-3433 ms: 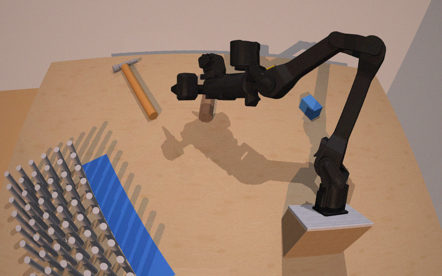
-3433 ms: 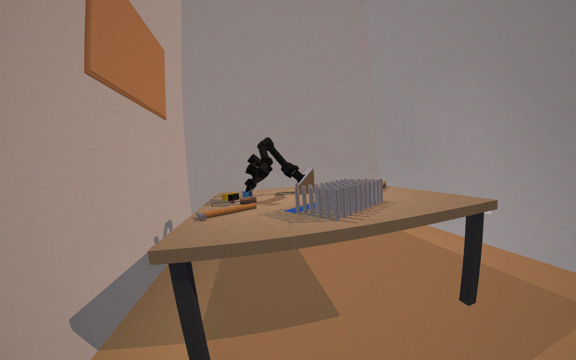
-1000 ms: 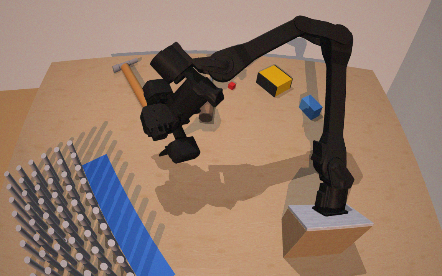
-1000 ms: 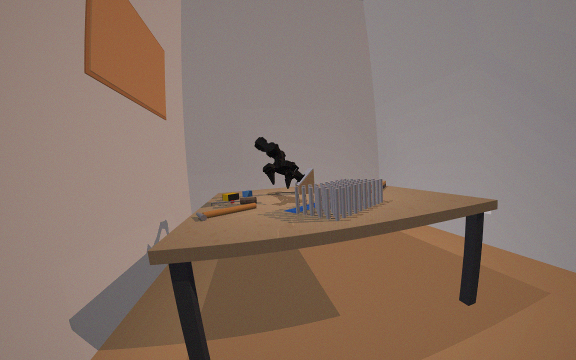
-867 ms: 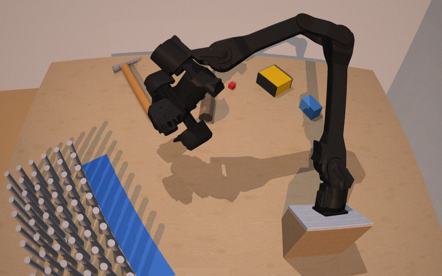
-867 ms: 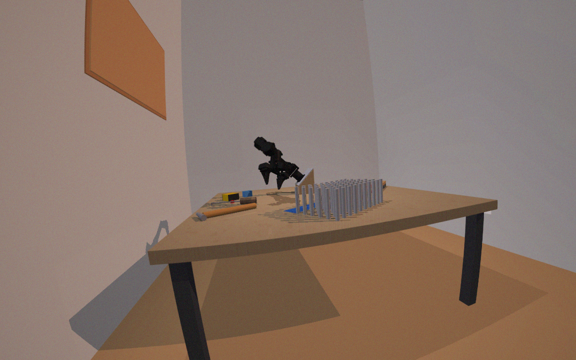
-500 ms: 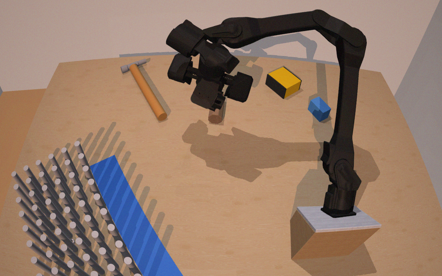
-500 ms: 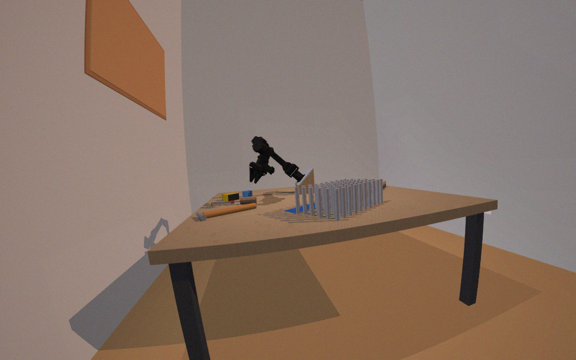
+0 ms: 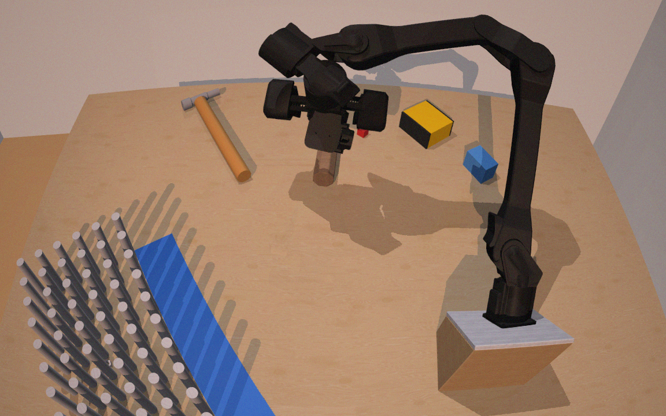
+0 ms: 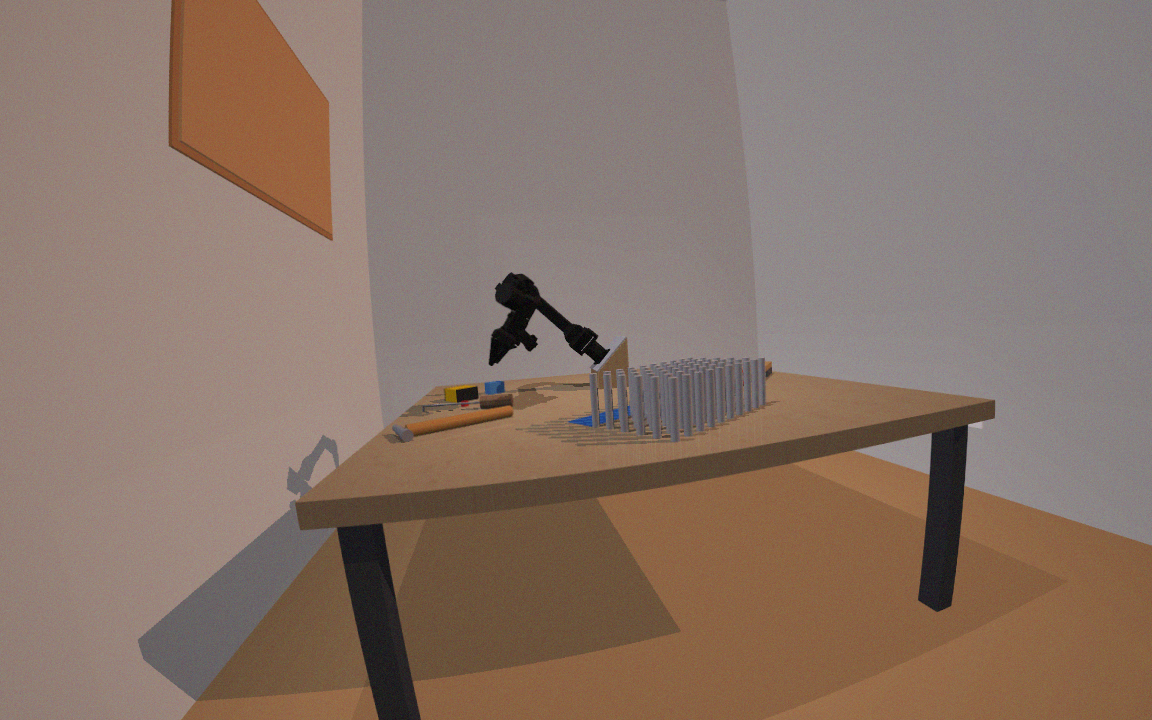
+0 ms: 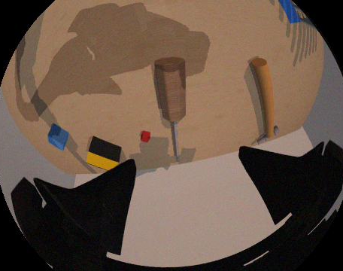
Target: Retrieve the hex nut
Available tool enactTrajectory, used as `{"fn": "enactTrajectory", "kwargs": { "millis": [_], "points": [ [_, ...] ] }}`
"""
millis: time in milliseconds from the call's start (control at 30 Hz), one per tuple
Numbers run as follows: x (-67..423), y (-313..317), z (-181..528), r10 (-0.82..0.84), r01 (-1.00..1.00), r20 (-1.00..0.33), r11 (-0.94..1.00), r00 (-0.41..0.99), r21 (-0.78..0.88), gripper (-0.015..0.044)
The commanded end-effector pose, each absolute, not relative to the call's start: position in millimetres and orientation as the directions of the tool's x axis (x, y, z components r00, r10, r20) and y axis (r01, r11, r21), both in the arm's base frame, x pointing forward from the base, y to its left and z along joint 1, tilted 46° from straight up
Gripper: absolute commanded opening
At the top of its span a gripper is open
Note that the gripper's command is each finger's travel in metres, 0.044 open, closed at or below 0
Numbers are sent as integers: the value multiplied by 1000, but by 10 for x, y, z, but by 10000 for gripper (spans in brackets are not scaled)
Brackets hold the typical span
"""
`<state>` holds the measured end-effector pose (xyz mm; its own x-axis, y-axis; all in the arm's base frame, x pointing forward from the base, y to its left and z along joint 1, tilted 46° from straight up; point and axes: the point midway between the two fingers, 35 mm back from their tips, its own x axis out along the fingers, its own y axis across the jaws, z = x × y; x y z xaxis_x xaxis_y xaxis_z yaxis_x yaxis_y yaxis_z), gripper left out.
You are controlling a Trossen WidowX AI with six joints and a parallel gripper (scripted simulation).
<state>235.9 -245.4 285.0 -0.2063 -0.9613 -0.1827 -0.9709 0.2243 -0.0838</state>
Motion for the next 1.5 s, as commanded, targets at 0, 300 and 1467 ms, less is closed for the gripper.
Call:
{"fn": "enactTrajectory", "kwargs": {
  "millis": [0, 300, 1467],
  "points": [
    [2287, -2713, 2646, -961, -973, -184, 222, -206, -70, 440],
    [2243, -2808, 2596, -963, -973, -174, 219, -204, -69, 440],
    [2245, -2905, 2500, -963, -973, -177, 220, -205, -70, 280]
  ]
}}
